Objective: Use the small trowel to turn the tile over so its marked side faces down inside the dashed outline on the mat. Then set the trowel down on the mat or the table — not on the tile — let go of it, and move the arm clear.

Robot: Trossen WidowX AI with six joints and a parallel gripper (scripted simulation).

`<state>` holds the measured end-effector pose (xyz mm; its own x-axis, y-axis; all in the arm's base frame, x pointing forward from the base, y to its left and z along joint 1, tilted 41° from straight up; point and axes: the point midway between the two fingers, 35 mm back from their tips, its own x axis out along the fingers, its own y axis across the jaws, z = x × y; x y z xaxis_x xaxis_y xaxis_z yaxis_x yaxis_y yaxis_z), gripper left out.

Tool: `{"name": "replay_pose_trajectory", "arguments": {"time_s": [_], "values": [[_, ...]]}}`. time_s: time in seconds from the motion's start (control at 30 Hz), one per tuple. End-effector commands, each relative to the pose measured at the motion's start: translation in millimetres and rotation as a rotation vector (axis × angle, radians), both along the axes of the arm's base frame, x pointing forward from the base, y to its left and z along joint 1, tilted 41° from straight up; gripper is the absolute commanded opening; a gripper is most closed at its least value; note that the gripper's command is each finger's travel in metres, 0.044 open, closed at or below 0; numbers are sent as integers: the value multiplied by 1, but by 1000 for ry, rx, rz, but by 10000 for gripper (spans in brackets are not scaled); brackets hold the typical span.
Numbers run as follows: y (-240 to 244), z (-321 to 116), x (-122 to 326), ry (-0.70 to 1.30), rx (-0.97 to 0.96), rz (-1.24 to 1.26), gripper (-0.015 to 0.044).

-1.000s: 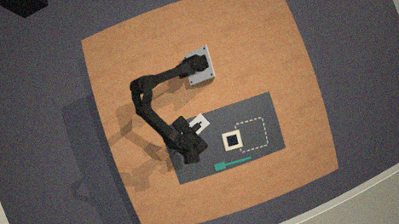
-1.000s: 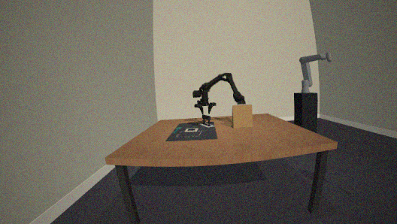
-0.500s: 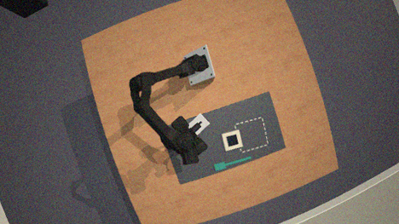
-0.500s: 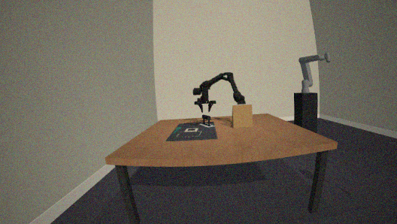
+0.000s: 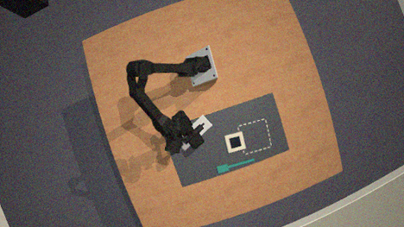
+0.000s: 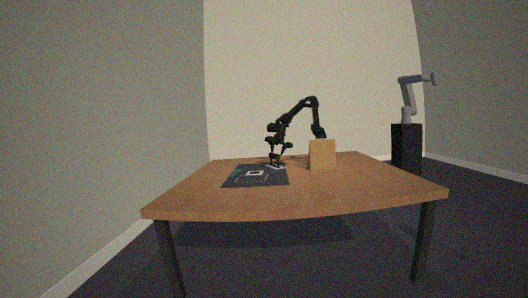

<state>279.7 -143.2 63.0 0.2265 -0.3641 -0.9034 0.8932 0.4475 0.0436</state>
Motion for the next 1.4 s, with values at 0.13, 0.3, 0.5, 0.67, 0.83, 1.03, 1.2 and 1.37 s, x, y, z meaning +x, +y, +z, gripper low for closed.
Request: {"name": "replay_pose_trajectory", "arguments": {"time_s": [0.13, 0.3, 0.5, 0.67, 0.83, 1.03, 1.2, 1.37], "values": [[-7, -5, -12, -196, 70, 146, 300], [-9, -2, -19, -318, 59, 244, 300], [-9, 3, -27, -425, 18, 340, 300], [-9, 3, -27, -425, 18, 340, 300], [-10, 0, -24, -424, 19, 340, 300], [-13, -6, -17, -424, 19, 340, 300], [-15, -11, -12, -423, 19, 340, 300], [-16, -17, -6, -423, 19, 340, 300]]}}
